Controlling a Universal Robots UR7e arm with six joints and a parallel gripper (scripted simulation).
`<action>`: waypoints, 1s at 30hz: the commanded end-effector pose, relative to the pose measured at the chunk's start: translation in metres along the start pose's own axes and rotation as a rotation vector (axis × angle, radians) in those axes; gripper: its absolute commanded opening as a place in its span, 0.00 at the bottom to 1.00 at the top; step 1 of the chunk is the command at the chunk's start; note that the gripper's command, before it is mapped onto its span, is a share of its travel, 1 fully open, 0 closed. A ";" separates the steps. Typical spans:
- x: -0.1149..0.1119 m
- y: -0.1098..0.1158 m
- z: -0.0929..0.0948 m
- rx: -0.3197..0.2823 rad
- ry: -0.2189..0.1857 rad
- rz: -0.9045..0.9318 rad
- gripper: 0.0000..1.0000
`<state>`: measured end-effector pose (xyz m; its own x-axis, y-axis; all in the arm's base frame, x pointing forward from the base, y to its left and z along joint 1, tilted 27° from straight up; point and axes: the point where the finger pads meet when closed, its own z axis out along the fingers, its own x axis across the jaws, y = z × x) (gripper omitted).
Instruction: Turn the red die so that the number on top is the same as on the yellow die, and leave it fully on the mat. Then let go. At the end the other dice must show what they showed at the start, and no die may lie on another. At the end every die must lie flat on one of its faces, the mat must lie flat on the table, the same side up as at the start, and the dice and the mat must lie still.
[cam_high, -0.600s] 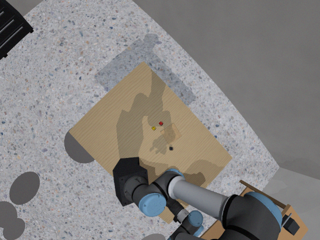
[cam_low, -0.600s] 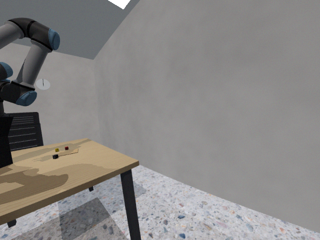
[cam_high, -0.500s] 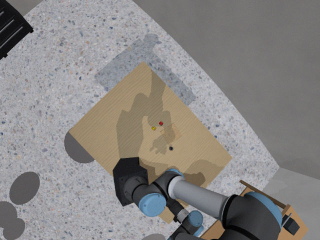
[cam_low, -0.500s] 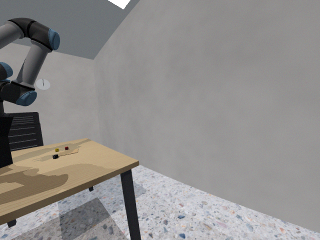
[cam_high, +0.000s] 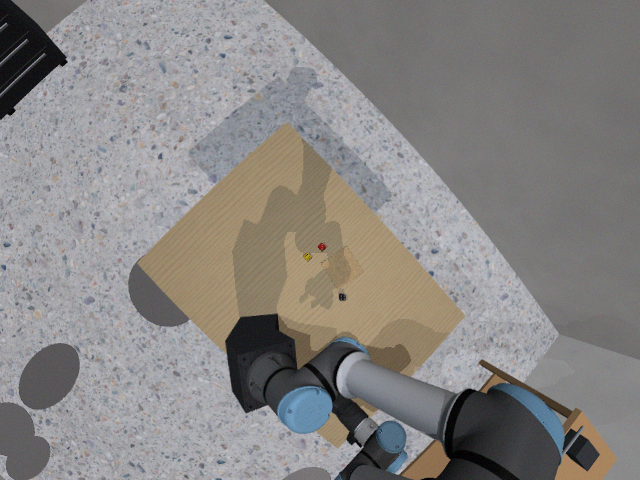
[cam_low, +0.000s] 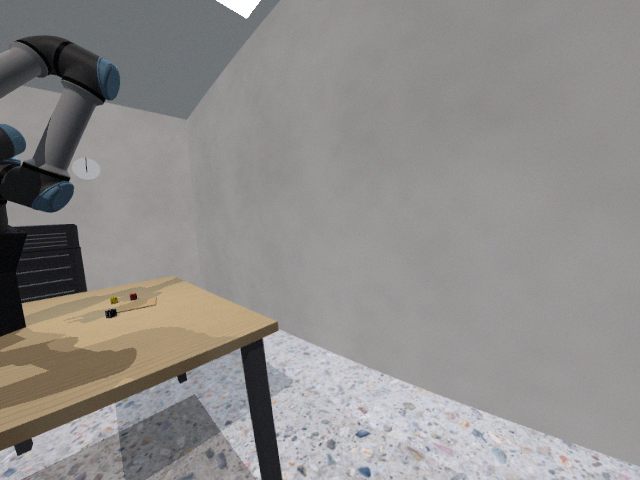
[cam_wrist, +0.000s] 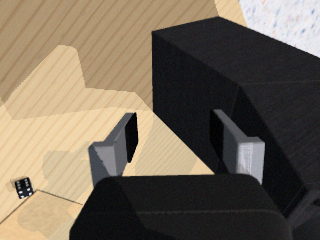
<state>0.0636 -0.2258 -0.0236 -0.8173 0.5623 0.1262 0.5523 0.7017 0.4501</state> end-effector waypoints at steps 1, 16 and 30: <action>0.000 0.000 0.000 0.001 0.000 0.000 1.00; -0.011 -0.004 0.005 0.048 0.014 0.011 1.00; -0.058 -0.007 0.023 0.229 0.021 0.043 1.00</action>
<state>0.0929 -0.2427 -0.0413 -0.8098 0.5671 0.1505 0.5826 0.7469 0.3205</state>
